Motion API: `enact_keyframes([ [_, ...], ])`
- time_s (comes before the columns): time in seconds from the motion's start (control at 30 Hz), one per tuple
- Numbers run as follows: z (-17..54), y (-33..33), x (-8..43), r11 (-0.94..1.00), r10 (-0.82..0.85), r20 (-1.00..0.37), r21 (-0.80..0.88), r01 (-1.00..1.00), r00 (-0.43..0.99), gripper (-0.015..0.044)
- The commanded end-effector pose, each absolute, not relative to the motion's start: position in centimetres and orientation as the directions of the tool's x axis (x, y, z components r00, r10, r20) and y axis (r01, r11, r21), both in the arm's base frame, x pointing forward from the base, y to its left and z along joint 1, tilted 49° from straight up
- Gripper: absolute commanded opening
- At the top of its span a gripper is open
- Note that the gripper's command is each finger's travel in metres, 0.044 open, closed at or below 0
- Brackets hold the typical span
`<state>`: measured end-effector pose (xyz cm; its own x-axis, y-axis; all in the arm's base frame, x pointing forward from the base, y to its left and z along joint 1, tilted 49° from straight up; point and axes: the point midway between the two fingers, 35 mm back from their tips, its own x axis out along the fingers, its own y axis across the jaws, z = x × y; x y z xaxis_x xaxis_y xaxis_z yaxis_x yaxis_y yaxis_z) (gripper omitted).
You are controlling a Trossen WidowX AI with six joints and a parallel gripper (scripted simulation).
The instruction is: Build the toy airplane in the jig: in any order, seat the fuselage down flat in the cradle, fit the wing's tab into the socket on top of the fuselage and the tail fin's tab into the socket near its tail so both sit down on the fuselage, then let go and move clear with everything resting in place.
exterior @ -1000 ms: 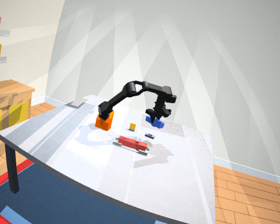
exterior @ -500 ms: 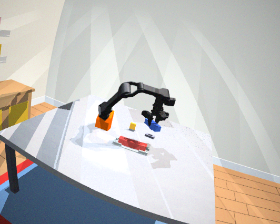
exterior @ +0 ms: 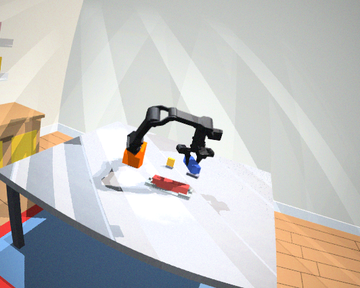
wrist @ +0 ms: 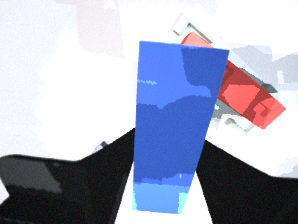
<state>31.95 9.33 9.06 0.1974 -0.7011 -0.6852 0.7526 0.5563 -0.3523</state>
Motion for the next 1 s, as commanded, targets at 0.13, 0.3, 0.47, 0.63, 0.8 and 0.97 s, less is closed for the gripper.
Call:
enact_keyframes([
  [0.13,10.4,7.1,31.6,0.489,-0.706,-0.678,-0.261,0.832,0.202,0.0],
  [0.3,11.2,5.8,31.2,0.442,-0.71,-0.675,-0.203,0.874,0.202,0.0],
  [0.47,11.9,4.4,30.8,0.391,-0.714,-0.671,-0.144,0.909,0.201,0.0],
  [0.63,12.6,3.0,30.2,0.338,-0.719,-0.666,-0.083,0.938,0.2,0.0],
  [0.8,13.1,1.9,29.7,0.29,-0.723,-0.661,-0.029,0.956,0.199,0.0],
  [0.97,13.1,1.8,29.7,0.288,-0.723,-0.661,-0.027,0.957,0.199,0.0105],
])
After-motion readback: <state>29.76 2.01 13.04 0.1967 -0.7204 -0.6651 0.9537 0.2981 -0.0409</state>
